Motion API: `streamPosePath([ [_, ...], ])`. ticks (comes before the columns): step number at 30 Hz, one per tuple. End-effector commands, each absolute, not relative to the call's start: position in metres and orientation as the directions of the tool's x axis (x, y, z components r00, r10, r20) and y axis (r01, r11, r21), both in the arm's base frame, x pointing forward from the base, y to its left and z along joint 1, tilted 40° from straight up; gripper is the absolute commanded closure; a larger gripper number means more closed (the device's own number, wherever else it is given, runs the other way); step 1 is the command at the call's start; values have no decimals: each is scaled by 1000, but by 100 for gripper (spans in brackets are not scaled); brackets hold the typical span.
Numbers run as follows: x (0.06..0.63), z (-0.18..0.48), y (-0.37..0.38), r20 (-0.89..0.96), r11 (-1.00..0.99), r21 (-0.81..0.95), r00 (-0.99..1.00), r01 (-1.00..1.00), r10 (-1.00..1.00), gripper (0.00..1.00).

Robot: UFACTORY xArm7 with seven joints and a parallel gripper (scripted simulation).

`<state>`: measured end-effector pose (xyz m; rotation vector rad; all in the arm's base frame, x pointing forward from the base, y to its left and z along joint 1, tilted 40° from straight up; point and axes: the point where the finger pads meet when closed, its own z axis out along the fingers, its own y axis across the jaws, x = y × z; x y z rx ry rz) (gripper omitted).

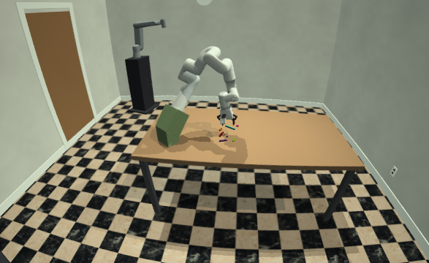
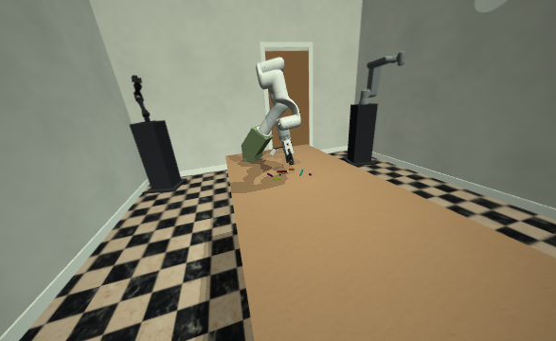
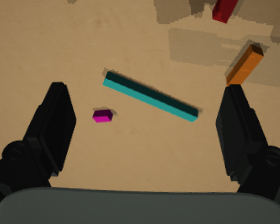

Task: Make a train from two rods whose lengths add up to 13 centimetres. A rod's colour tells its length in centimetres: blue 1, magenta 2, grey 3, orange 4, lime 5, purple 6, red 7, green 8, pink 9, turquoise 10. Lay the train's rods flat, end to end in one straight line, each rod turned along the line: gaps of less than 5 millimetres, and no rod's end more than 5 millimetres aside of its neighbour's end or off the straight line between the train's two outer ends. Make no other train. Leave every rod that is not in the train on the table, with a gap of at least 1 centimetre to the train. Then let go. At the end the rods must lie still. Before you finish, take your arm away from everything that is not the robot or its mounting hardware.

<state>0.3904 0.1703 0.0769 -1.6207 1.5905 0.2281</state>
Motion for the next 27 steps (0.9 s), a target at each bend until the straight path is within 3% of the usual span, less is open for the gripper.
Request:
streamPosePath([
  [1,389,68,163,-630,126,-424,192,-897,-752,0],
  [14,363,10,99,-512,-35,-391,249,-920,-822,0],
  [27,361,7,95,-506,-44,-388,253,-921,-825,0],
])
